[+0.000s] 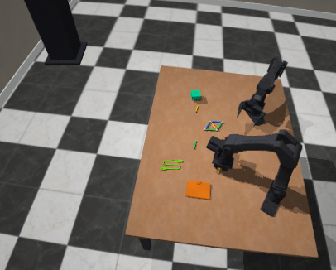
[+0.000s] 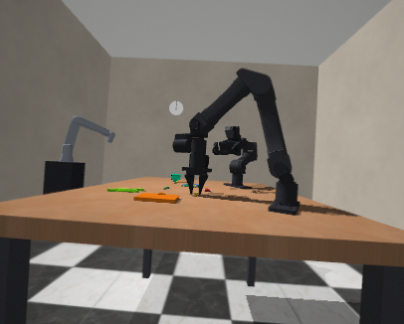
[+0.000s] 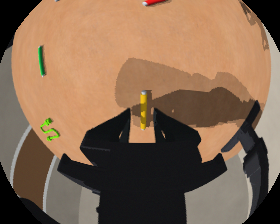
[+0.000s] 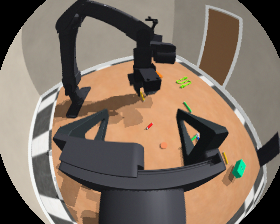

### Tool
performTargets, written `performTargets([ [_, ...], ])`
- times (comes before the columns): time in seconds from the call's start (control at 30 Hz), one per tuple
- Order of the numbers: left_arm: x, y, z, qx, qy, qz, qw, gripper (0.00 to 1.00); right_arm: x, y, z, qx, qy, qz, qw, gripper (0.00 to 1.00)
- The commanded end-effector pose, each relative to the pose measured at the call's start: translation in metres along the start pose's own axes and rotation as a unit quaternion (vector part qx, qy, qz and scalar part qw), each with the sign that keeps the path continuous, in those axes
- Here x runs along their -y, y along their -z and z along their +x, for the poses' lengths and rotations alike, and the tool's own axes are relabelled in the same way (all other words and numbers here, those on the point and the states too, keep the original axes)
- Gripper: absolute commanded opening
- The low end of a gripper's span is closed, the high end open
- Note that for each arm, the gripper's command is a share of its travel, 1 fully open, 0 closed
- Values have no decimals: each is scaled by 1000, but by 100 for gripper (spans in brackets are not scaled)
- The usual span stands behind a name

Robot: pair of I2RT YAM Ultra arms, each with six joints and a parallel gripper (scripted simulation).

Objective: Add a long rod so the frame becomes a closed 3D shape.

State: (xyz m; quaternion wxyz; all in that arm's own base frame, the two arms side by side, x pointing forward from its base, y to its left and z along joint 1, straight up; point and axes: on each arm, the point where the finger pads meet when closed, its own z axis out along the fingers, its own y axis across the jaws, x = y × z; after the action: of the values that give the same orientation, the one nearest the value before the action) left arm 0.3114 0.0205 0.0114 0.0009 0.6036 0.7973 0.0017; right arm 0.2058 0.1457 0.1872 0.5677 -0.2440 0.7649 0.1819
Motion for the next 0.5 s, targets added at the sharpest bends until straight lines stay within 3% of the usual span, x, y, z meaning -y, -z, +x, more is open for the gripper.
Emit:
performTargets([
  [0.0,1,-4,-1,1,-6,-1,1000,31,-1,2,-4,10,1,0,1000,100],
  [0.4,4,-4,0,0,-5,6,1000,31,-1,2,-4,10,1,0,1000,100],
  [0.43,-2,2,-1,0,-6,2,1000,22,-1,2,-4,10,1,0,1000,100],
  [0.47,-3,3,0,0,-5,2,1000,22,-1,2,-4,10,1,0,1000,100],
])
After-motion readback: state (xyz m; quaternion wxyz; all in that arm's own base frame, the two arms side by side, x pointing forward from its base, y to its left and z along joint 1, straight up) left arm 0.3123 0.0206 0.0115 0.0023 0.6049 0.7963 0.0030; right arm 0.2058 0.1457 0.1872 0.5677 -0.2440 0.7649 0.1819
